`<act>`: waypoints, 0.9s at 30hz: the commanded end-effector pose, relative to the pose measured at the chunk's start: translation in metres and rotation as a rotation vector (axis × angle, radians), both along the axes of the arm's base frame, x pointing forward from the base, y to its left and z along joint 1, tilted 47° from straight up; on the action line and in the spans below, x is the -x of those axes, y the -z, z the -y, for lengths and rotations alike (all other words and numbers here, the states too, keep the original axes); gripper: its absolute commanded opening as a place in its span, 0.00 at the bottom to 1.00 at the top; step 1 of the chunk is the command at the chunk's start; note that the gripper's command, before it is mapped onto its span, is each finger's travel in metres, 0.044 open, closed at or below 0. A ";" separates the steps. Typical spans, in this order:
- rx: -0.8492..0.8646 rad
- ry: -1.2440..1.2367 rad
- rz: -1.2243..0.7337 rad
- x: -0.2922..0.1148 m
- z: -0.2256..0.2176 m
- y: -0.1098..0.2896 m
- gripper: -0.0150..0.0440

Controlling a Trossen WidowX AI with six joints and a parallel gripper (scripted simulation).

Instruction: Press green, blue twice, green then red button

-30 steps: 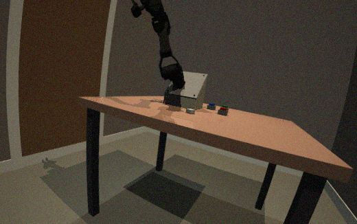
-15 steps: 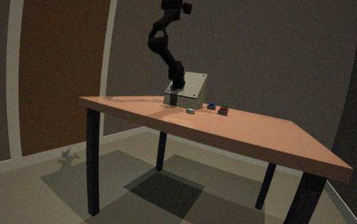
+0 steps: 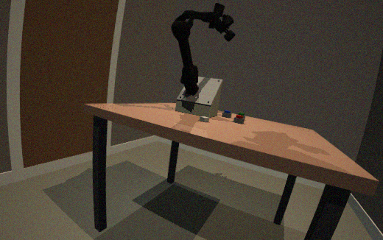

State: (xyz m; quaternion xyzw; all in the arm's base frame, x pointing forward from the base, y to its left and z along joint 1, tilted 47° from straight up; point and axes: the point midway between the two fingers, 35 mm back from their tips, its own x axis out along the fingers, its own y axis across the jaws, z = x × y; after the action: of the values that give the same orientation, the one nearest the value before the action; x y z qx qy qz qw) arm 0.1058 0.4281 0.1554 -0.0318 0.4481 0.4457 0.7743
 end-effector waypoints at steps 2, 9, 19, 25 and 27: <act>0.250 0.234 -0.034 -0.061 0.028 0.068 0.93; 0.616 0.549 -0.082 -0.131 0.101 0.152 0.93; 1.211 0.914 -0.163 -0.179 0.255 0.244 0.93; 1.342 0.962 -0.184 -0.180 0.288 0.258 0.93; 1.342 0.962 -0.184 -0.180 0.291 0.260 0.89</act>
State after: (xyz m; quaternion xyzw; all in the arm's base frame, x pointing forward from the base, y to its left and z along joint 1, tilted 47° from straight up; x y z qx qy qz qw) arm 0.2834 0.1397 -0.1027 -0.2511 0.6498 -0.2885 0.6569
